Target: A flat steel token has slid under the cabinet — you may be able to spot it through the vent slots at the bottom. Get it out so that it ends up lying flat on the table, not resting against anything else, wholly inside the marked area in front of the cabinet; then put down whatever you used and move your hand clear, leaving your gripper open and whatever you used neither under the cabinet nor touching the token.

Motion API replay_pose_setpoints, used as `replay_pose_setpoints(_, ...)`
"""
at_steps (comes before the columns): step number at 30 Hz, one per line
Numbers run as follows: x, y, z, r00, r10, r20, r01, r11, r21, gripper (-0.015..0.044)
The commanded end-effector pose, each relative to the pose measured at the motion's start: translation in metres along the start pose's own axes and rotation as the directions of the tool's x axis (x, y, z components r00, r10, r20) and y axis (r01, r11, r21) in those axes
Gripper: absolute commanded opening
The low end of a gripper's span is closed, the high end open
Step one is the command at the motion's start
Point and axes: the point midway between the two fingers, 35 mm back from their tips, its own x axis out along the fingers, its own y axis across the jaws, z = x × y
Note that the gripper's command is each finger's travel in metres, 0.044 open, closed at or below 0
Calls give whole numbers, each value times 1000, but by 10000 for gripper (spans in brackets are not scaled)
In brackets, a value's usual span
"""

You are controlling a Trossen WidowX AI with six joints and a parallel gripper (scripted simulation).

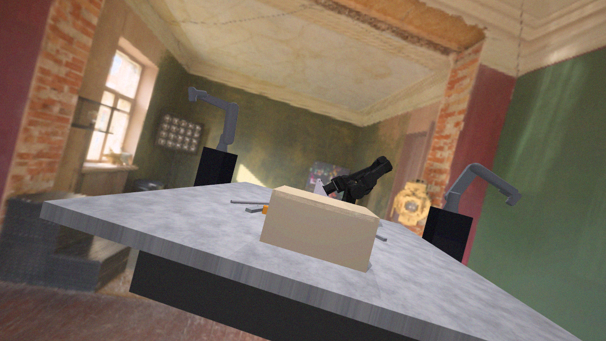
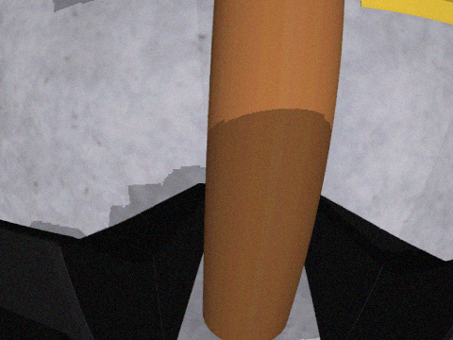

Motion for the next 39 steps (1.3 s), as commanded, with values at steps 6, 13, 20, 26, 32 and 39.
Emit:
replay_pose_setpoints(6,1,0,-13,1000,-2,-5,2,1000,7,0)
replay_pose_setpoints(13,1,1,-20,1000,-2,-6,2,1000,7,0)
replay_pose_setpoints(20,1,1,-27,1000,-2,-6,2,1000,8,0)
replay_pose_setpoints(26,1,1,-34,1000,-2,-6,2,1000,8,0)
replay_pose_setpoints(32,1,2,-40,1000,-2,-6,2,1000,8,0)
replay_pose_setpoints(39,1,2,-48,1000,-2,-7,2,1000,9,0)
